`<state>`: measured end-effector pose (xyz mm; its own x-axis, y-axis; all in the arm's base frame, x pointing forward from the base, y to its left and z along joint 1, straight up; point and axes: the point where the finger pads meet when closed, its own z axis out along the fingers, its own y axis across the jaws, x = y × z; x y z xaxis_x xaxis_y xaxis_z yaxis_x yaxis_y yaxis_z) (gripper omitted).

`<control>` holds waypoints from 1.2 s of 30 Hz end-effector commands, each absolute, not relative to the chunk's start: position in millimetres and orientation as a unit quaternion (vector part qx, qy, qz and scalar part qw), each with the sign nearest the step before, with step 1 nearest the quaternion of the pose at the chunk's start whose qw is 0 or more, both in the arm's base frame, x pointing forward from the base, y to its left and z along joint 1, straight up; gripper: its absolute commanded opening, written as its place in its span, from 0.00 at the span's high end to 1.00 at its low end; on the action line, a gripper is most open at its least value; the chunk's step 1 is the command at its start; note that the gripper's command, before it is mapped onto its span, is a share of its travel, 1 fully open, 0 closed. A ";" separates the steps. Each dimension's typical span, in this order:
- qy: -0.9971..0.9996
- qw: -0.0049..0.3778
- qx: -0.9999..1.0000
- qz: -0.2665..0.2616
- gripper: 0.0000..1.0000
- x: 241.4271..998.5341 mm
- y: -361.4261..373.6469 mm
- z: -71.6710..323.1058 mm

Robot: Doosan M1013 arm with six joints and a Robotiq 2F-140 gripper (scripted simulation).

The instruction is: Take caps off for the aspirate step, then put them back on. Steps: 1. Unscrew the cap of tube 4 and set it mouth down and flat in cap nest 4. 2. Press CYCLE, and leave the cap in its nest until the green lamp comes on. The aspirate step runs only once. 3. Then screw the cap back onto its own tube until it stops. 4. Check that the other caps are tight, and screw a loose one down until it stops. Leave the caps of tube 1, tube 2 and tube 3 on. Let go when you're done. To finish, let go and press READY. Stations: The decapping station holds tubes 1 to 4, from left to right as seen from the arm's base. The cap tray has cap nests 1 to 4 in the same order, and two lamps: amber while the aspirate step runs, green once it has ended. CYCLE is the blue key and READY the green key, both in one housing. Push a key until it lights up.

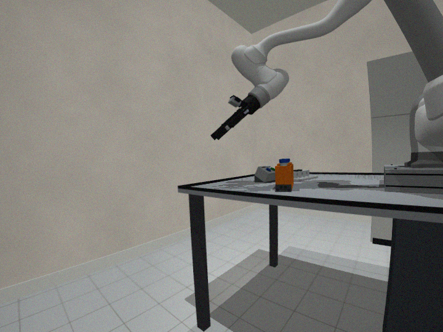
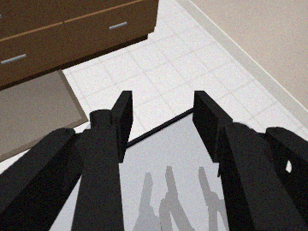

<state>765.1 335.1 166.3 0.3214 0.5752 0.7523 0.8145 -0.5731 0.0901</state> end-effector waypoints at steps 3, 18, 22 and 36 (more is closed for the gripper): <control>-0.489 0.141 -0.782 -0.360 0.59 744.9 319.1 161.1; -0.594 0.107 -0.741 -0.295 0.59 700.8 274.9 143.4; -0.610 0.101 -0.734 -0.282 0.59 688.3 260.2 138.2; -0.676 0.074 -0.700 -0.218 0.59 653.3 213.5 124.5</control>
